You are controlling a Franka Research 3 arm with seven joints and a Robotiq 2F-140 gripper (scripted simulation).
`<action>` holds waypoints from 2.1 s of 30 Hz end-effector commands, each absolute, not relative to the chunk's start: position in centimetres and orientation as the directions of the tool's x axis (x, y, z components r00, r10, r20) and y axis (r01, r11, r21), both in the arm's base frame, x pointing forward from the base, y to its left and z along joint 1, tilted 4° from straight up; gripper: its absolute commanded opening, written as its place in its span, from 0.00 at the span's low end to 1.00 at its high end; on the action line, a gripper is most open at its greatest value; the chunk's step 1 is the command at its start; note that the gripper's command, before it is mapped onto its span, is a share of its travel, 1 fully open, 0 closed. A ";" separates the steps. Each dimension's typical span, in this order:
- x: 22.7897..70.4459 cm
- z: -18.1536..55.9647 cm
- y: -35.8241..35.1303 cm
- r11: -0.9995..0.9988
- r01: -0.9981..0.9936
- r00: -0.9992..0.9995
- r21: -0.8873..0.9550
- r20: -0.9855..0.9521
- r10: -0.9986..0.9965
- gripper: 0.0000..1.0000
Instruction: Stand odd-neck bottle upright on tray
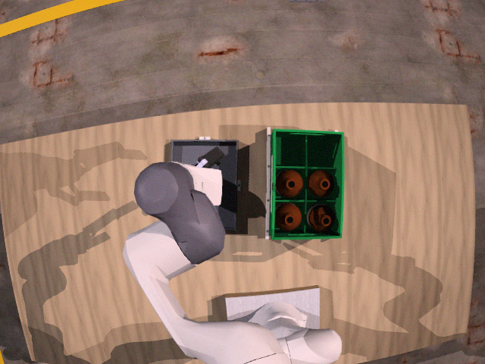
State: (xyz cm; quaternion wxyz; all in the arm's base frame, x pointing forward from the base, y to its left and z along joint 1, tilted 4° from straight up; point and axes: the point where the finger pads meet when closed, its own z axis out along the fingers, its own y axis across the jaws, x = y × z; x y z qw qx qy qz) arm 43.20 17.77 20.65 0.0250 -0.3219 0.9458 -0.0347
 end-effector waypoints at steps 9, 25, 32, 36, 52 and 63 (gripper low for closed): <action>42.7 22.0 17.8 0.785 -0.615 -0.787 -0.074 -0.013 -0.617 1.00; 42.7 22.0 17.8 0.785 -0.615 -0.787 -0.074 -0.013 -0.617 0.10; 42.7 22.0 17.8 0.785 -0.615 -0.787 -0.074 -0.013 -0.617 0.10; 42.7 22.0 17.8 0.785 -0.615 -0.787 -0.074 -0.013 -0.617 0.10; 42.7 22.0 17.8 0.785 -0.615 -0.787 -0.074 -0.013 -0.617 0.10; 42.7 22.0 17.8 0.785 -0.615 -0.787 -0.074 -0.013 -0.617 0.10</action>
